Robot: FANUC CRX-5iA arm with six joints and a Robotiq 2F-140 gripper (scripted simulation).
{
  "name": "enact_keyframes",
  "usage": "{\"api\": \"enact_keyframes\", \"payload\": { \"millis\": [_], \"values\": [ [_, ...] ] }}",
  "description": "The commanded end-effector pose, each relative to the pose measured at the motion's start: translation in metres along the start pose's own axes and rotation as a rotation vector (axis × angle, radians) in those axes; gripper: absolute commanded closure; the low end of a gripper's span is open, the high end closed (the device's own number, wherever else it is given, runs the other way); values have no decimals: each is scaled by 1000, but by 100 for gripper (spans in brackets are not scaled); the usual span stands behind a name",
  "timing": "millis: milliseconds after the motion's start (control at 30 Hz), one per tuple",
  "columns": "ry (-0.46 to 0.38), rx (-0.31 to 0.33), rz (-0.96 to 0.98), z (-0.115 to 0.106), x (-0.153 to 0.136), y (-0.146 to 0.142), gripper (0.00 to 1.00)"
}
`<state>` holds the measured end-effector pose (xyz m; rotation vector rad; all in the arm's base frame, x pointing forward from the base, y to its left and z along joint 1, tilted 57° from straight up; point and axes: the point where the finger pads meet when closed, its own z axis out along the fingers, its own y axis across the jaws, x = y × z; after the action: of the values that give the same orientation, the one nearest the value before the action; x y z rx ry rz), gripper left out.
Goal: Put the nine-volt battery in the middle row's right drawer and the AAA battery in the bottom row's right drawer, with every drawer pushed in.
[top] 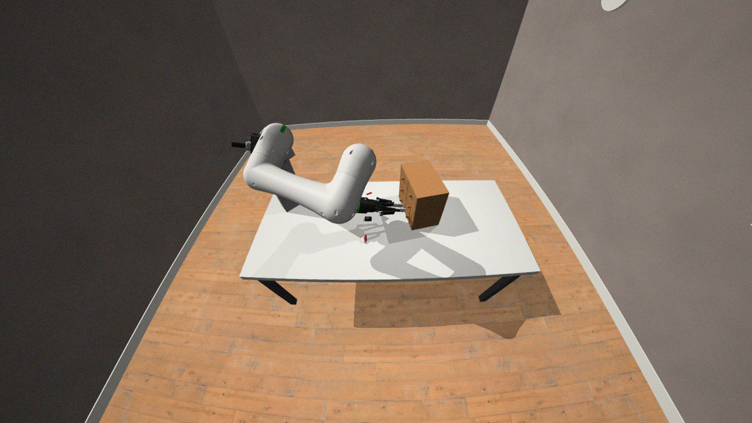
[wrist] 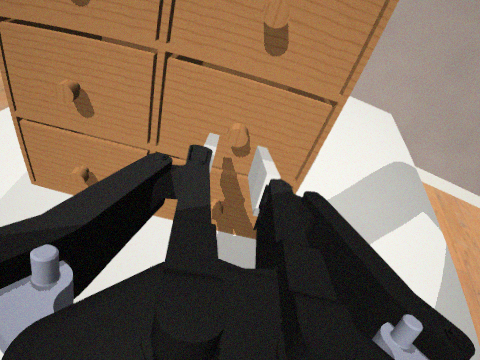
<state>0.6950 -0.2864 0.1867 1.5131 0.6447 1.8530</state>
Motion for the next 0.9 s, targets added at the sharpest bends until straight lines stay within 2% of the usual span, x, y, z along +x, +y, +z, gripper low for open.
{"api": "enact_keyframes", "payload": {
  "millis": [0,333,867],
  "values": [
    [0,0,0,0,0,0,80],
    [0,0,0,4,1,0,80],
    [0,0,0,25,9,0,80]
  ]
}}
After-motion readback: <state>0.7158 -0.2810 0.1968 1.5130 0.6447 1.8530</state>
